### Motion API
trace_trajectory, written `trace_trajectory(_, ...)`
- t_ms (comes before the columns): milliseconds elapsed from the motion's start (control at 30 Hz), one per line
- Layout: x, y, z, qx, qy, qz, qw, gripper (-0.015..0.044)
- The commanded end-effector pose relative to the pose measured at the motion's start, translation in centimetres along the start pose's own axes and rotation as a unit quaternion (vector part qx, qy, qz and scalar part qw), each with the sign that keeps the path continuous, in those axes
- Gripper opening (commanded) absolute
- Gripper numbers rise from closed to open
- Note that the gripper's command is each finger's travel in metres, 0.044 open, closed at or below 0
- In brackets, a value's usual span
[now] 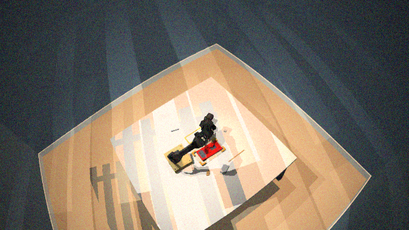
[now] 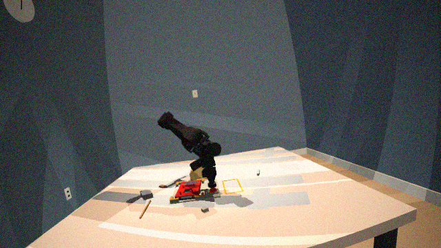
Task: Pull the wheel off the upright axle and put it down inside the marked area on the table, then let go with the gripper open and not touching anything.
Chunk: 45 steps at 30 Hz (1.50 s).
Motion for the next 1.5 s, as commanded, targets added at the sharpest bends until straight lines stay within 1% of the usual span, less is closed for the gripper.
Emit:
trace_trajectory(0,0.2,1.3,-0.2,-0.006,0.009,0.0,1.0,0.0)
trace_trajectory(1467,0.2,2.8,-0.3,-0.01,0.01,0.0,1.0,0.0)
Point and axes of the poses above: the point midway between the two fingers, 35 mm back from their tips, its own y axis back along the fingers, its own z axis across the jaws, x = y × z, the point moved 6 cm from there along y, back along the fingers
